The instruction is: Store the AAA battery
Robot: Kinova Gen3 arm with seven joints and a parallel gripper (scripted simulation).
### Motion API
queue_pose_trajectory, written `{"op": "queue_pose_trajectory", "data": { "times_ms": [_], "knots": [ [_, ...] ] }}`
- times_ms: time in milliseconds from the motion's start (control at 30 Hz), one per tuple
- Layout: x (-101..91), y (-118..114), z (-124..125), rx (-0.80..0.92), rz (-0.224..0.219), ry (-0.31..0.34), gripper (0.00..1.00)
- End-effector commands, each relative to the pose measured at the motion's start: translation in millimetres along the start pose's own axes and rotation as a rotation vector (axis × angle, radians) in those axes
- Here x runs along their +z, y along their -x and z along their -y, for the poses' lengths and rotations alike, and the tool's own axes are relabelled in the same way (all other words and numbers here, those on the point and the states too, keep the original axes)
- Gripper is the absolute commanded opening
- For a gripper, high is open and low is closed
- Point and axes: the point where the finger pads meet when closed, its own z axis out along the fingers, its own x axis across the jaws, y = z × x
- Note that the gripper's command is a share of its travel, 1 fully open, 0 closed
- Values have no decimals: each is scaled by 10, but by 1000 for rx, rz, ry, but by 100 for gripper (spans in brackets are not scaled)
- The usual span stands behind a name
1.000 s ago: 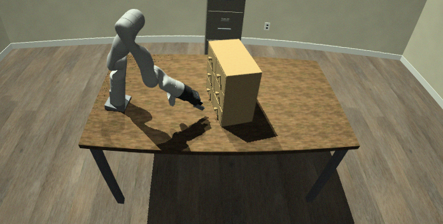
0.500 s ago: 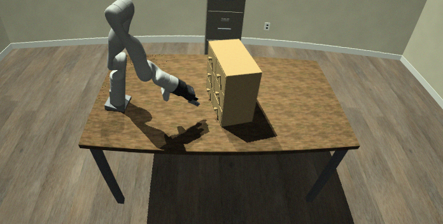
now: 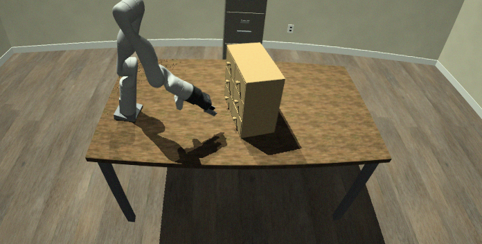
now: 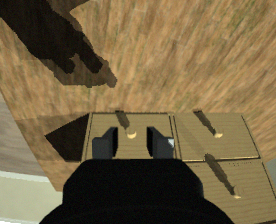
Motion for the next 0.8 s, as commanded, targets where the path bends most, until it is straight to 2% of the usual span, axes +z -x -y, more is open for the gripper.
{"op": "queue_pose_trajectory", "data": {
  "times_ms": [0, 433, 767],
  "knots": [
    [-3, 5, -7, -1, 1, 0, 67],
    [-25, -1, -16, -1, -1, -15, 67],
    [-76, 0, -28, -1, 0, -54, 67]
  ]
}}
